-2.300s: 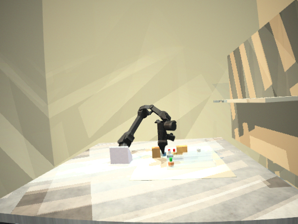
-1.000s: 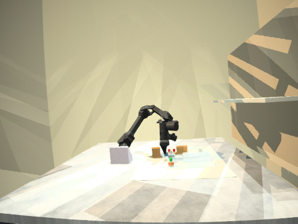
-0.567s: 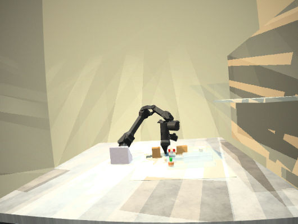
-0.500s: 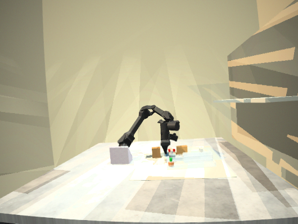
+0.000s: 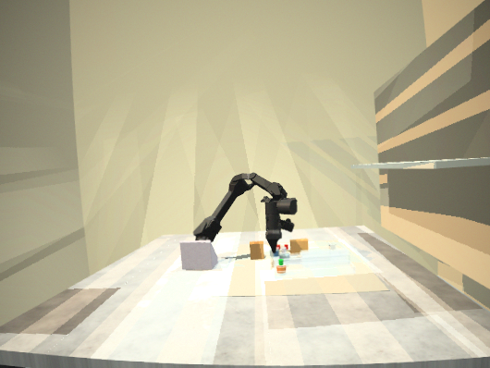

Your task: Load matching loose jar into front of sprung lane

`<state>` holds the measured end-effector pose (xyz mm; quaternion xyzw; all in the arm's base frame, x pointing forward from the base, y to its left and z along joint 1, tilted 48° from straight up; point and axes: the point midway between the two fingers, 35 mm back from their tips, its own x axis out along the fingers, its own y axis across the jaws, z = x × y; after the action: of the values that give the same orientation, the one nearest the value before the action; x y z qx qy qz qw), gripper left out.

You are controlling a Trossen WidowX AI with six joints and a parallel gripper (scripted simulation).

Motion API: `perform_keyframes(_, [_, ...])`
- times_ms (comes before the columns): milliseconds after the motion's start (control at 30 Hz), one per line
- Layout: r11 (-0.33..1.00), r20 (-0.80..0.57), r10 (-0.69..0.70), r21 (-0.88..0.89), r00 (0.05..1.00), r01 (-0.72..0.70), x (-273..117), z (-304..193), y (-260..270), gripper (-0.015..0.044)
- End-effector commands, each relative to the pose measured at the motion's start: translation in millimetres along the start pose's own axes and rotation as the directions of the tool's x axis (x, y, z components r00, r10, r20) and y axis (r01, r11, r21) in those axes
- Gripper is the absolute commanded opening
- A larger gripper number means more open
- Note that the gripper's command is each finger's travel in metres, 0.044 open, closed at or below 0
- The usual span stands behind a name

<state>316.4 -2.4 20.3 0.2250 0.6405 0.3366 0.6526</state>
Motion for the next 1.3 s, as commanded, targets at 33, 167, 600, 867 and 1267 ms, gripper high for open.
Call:
perform_keyframes(33, [1.000,0.020,0.004,-0.012,1.000,-0.004,-1.8,9.0,1.9,0.0000])
perform_keyframes(167, [1.000,0.020,0.004,-0.012,1.000,-0.004,-2.0,10.7,2.2,0.0000])
perform_keyframes(600, [1.000,0.020,0.004,-0.012,1.000,-0.004,-2.6,16.1,3.0,0.0000])
perform_keyframes(867, [1.000,0.021,0.004,-0.012,1.000,-0.004,-3.3,19.4,3.5,0.0000])
perform_keyframes(1267, [1.000,0.021,0.004,-0.013,1.000,-0.004,-4.2,24.3,4.4,0.0000])
